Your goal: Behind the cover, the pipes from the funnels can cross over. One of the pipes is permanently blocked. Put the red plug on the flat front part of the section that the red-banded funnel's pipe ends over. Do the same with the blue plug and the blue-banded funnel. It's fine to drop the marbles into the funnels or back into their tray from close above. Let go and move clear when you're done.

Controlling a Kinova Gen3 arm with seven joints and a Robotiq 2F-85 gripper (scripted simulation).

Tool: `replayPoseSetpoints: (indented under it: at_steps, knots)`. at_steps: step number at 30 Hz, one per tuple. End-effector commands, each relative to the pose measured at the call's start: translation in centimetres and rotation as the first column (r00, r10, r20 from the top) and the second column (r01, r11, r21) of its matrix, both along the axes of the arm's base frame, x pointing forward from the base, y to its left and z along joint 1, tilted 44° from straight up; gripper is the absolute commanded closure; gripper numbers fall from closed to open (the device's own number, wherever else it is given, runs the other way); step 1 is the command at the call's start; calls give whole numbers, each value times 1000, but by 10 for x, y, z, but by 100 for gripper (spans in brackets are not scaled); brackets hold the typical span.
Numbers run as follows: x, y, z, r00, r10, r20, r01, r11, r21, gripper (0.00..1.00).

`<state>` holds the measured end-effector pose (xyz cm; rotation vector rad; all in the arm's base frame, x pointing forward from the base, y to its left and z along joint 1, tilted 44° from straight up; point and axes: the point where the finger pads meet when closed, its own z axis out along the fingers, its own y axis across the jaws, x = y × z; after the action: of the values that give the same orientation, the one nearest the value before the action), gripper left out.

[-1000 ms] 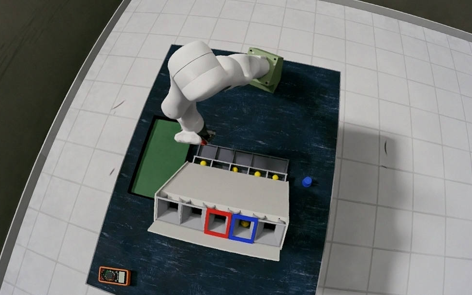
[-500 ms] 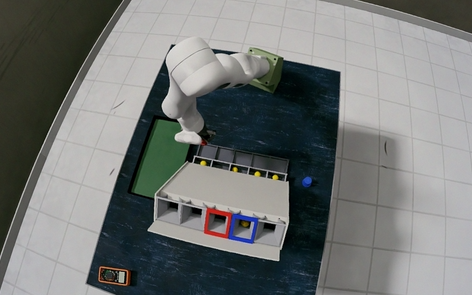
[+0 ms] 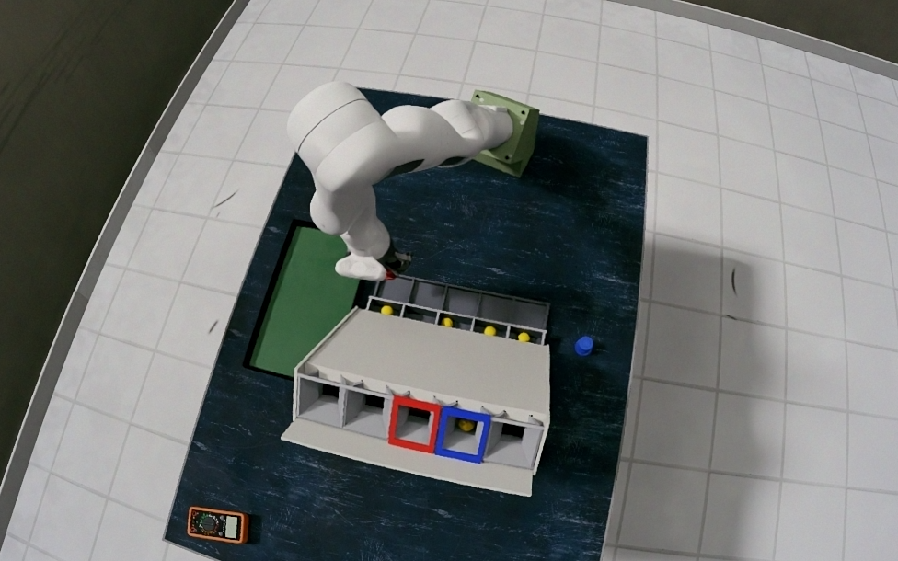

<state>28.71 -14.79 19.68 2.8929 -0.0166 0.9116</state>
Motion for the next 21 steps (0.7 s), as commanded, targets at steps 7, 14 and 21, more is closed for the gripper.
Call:
replayPoseSetpoints:
  at_steps: [7,14,21]
  knots:
    - [3,-2,-3,990,-31,135,42,996,-76,100]
    - [20,-7,-21,990,-32,137,42,996,-76,100]
    - [20,-7,-21,990,-32,137,42,996,-76,100]
